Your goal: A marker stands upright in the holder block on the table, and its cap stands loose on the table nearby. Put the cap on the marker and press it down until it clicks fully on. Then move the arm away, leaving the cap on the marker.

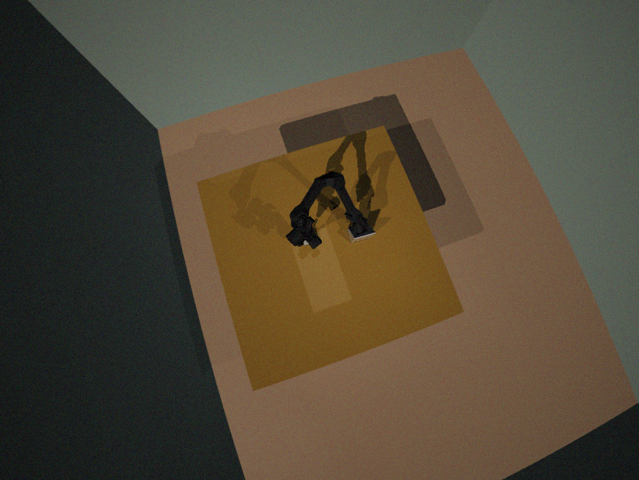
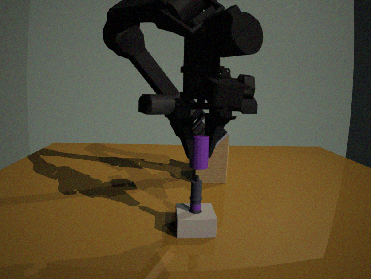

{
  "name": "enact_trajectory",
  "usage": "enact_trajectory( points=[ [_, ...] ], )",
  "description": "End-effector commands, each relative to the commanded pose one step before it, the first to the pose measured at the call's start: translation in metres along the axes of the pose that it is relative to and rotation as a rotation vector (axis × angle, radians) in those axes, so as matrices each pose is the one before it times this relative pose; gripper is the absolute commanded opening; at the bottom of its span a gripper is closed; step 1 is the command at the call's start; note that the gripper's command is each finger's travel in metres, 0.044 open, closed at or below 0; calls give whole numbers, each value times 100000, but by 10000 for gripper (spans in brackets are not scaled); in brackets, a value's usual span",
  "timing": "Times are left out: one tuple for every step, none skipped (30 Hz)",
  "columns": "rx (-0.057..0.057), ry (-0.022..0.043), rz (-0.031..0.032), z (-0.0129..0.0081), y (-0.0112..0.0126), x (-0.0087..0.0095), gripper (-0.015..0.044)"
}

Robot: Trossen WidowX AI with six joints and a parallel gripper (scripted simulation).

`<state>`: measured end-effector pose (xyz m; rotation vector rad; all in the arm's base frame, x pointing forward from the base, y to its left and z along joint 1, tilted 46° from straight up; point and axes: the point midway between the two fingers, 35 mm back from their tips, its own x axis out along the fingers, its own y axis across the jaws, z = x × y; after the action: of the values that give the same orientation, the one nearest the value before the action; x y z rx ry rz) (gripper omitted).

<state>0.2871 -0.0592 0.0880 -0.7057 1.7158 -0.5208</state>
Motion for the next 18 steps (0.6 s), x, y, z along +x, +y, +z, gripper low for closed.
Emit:
enact_trajectory(
  points=[
    [-305,331,-415,-67,-132,544,0],
    [-1,-9,10,14,-1,149,0],
    [-1,-9,9,14,-1,160,0],
    [-1,-9,8,13,-1,162,0],
    [0,-8,7,12,-1,162,0],
    [0,-8,6,11,-1,162,0],
    [0,-7,5,10,-2,162,0],
    [0,-6,3,9,-2,162,0],
    [1,-5,2,8,-2,162,0],
    [1,-5,1,6,-2,162,0],
    [1,-4,0,5,-2,162,0],
    [1,-3,-1,4,-2,162,0],
    [1,-3,-2,3,-2,161,0],
    [2,-2,-4,2,-2,161,0],
    [2,-1,-5,1,-2,161,0],
    [2,0,-6,0,-2,161,0],
    [2,0,-7,-1,-2,161,0],
    [2,1,-8,-2,-2,161,0]
  ],
)
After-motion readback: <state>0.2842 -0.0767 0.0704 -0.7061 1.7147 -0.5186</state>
